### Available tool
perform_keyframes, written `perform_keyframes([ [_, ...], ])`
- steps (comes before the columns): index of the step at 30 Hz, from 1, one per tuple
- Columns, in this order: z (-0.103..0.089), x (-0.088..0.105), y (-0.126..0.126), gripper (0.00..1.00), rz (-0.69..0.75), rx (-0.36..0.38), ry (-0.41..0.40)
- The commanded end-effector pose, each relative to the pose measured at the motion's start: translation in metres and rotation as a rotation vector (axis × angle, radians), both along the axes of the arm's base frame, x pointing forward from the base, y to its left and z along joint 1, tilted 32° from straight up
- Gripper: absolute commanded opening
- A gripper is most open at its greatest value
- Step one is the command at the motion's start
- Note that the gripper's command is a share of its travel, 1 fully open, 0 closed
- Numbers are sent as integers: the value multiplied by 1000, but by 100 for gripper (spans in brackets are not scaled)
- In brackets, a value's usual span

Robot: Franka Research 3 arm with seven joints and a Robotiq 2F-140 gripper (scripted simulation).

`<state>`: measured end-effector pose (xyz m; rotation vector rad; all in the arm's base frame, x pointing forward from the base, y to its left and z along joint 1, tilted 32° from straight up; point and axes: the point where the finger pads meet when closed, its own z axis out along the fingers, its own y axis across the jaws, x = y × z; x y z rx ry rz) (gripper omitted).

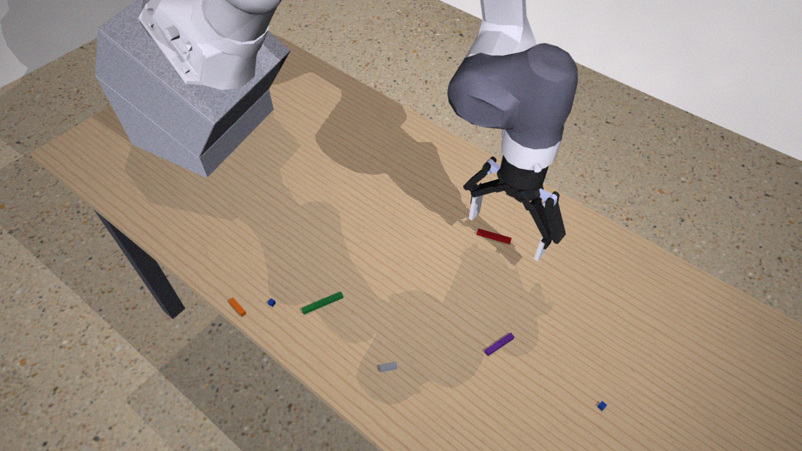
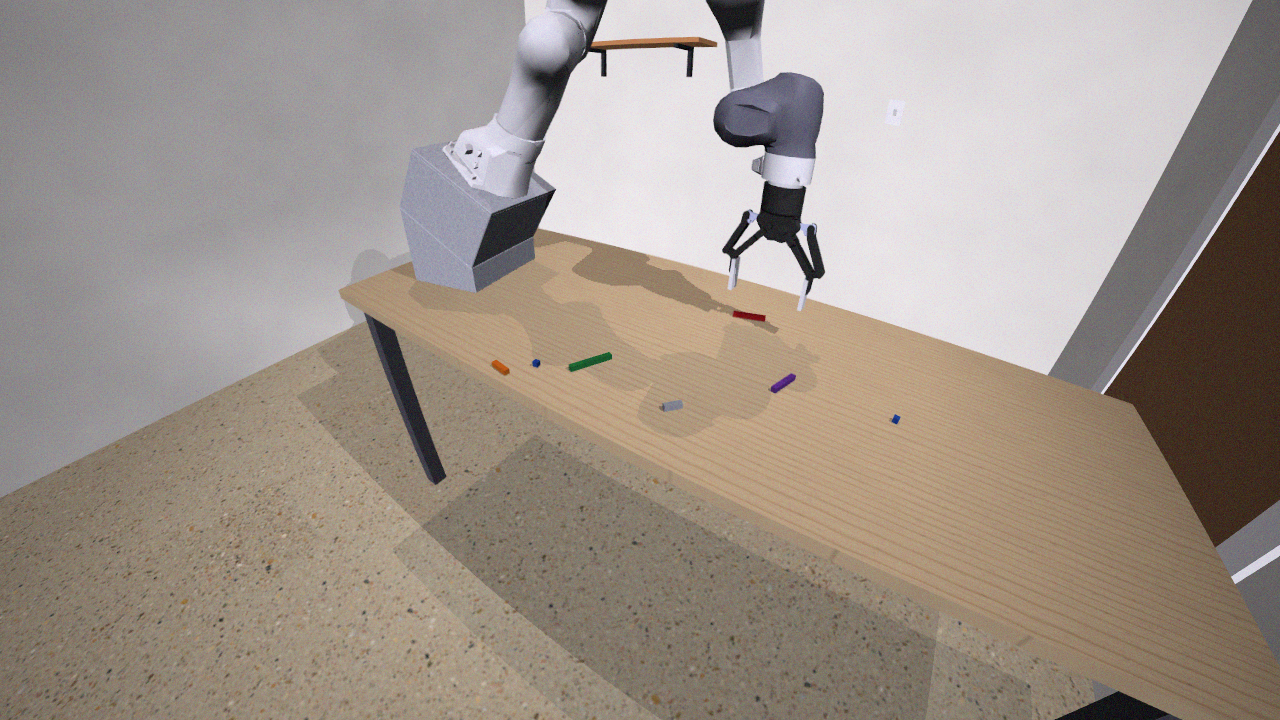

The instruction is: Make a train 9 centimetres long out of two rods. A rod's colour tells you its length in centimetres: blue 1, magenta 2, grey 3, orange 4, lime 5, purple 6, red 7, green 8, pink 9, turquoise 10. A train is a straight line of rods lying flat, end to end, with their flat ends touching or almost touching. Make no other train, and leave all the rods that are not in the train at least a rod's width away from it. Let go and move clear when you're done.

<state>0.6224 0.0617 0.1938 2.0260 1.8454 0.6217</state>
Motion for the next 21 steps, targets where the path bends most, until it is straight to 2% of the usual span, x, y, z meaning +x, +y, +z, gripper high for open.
perform_keyframes([
  [1,1,0,1,100,6,-1,-2],
  [14,1,0,1,100,3,1,-2],
  [19,0,-1,0,100,-36,27,1],
  [21,-1,-2,-1,100,-102,71,6],
])
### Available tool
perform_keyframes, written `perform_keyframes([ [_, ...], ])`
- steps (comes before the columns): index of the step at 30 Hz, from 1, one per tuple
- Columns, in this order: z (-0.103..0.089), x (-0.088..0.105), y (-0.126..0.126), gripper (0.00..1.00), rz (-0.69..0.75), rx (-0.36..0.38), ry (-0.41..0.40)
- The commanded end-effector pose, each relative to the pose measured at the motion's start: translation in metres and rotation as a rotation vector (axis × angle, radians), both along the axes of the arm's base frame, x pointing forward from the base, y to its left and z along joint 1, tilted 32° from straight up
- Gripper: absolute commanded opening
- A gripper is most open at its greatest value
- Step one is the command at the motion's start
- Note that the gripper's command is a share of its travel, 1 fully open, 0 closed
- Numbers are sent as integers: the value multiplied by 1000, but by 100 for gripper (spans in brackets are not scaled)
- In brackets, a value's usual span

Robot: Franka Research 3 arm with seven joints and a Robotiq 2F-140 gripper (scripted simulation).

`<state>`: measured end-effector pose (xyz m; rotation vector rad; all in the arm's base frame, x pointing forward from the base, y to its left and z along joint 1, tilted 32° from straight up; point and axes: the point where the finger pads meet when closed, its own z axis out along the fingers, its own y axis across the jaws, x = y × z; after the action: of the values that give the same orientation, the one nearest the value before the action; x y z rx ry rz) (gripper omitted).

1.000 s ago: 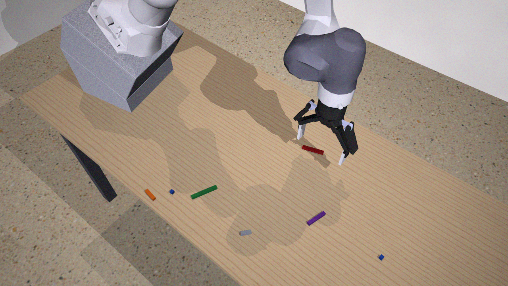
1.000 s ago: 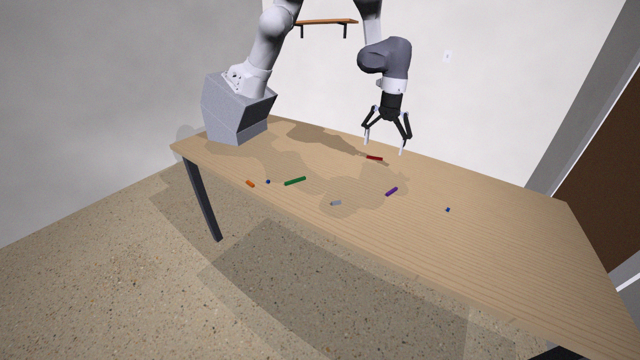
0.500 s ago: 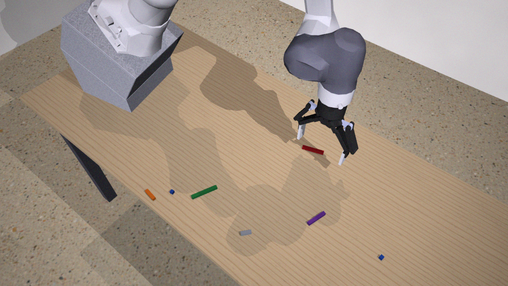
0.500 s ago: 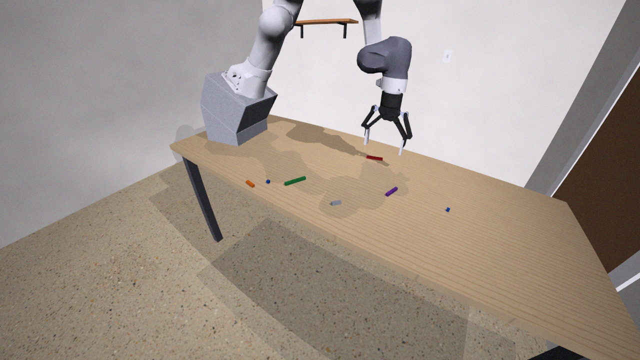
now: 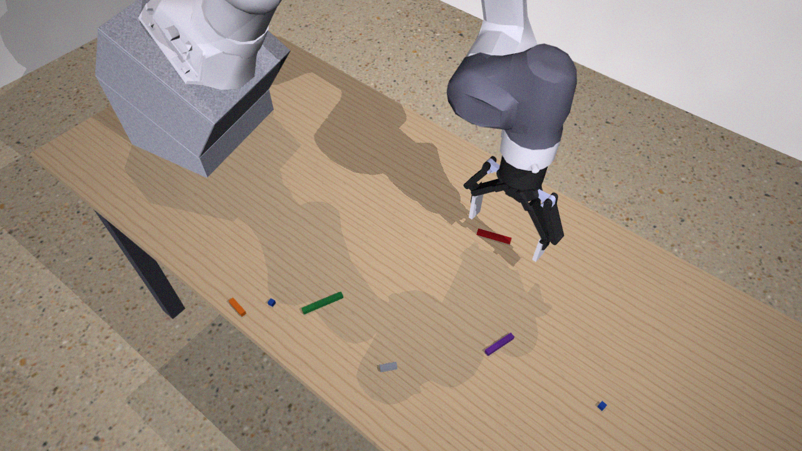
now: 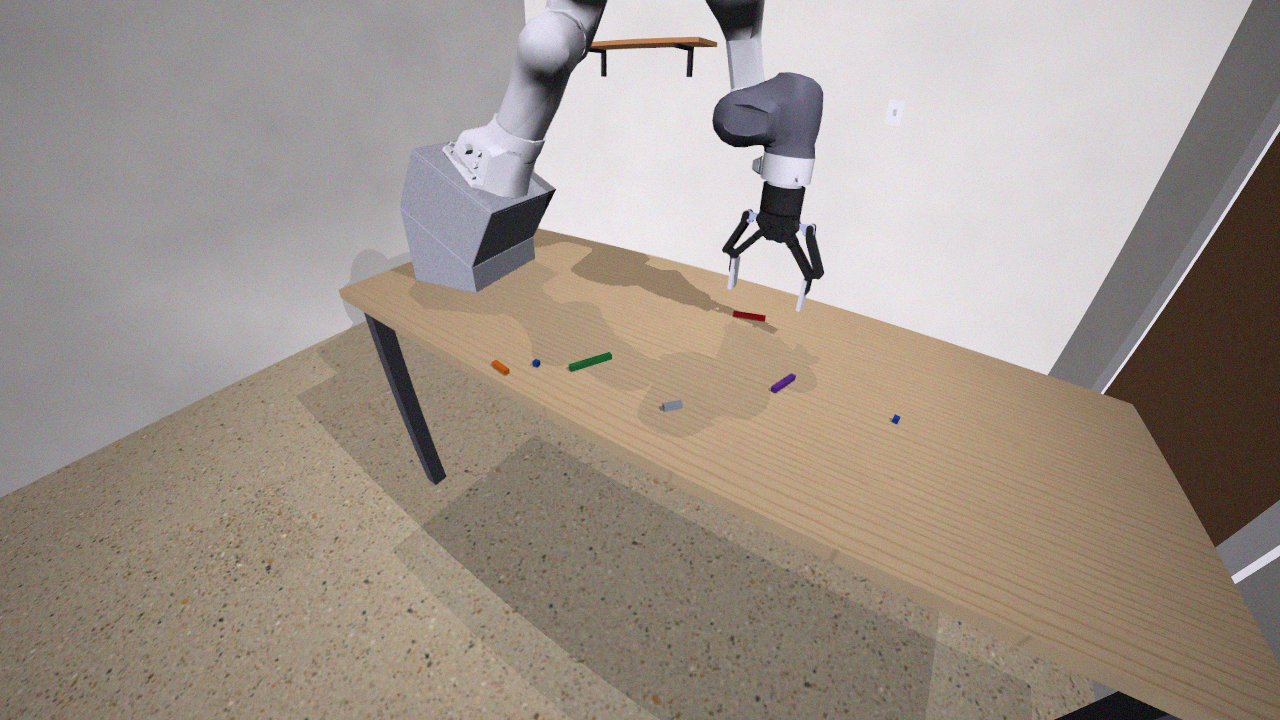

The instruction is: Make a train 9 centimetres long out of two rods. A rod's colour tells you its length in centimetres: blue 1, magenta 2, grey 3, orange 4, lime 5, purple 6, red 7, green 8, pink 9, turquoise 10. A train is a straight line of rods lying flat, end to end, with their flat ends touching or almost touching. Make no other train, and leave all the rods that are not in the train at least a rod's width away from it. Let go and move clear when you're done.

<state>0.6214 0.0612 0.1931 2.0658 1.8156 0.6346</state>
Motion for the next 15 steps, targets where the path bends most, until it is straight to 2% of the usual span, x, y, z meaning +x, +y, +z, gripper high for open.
perform_keyframes([
  [1,0,-1,-1,100,-121,80,6],
  [13,-4,-5,-6,100,-361,239,26],
  [15,-4,-5,-6,100,-361,239,26],
])
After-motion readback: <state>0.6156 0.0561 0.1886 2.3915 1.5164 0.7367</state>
